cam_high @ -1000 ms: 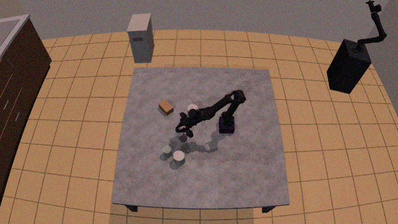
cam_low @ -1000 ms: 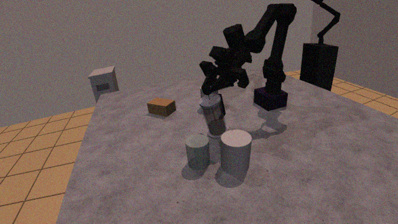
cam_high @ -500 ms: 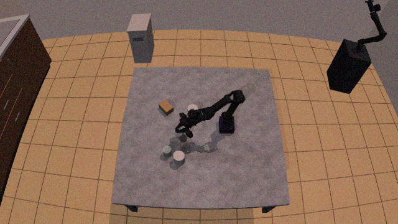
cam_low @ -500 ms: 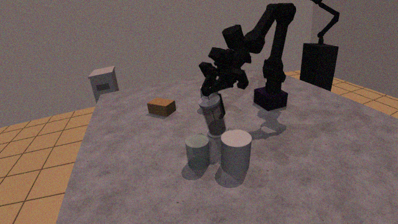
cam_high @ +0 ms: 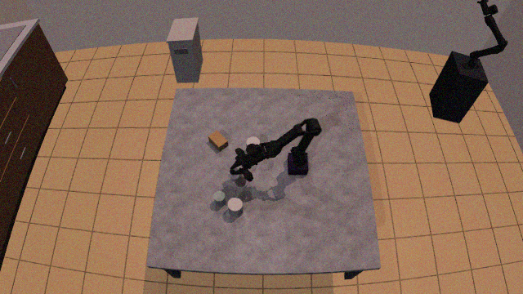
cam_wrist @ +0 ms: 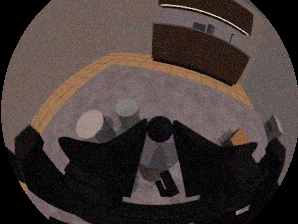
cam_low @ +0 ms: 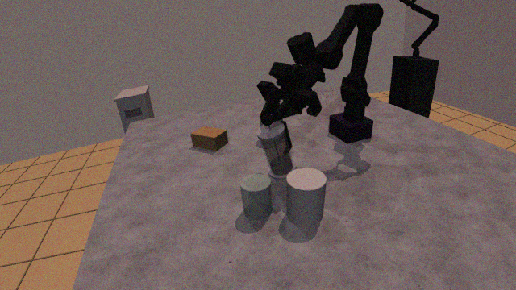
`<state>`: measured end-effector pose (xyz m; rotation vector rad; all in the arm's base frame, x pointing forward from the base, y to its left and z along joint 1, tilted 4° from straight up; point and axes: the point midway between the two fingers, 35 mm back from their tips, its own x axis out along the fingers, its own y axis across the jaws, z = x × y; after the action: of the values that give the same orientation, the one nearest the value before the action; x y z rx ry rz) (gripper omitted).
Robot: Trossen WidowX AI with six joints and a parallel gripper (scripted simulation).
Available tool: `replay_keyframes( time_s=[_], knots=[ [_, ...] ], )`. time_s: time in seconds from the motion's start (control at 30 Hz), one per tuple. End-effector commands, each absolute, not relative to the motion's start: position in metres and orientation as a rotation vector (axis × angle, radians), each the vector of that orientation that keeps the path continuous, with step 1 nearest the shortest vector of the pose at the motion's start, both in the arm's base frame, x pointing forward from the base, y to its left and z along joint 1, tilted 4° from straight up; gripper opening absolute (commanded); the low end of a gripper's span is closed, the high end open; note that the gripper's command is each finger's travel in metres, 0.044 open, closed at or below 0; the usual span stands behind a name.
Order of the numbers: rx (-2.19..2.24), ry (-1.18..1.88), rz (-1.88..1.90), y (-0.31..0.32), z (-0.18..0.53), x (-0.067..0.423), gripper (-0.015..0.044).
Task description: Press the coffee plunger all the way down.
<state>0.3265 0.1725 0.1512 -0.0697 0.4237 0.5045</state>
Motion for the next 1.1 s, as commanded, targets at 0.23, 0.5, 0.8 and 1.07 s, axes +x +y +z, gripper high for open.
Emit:
replay_keyframes(
  time_s=[0.23,0.5,0.8,1.07],
  knots=[
    [-0.070,0.425,0.504,0.173,0.151,0.327,0.0120],
    [-0.070,0.425,0.504,0.173,0.151,0.327,0.0172],
    [-0.070,0.425,0.504,0.173,0.151,0.327,0.0408],
    [-0.070,0.428,0.504,0.169,0.164,0.322,0.0440]
  ],
)
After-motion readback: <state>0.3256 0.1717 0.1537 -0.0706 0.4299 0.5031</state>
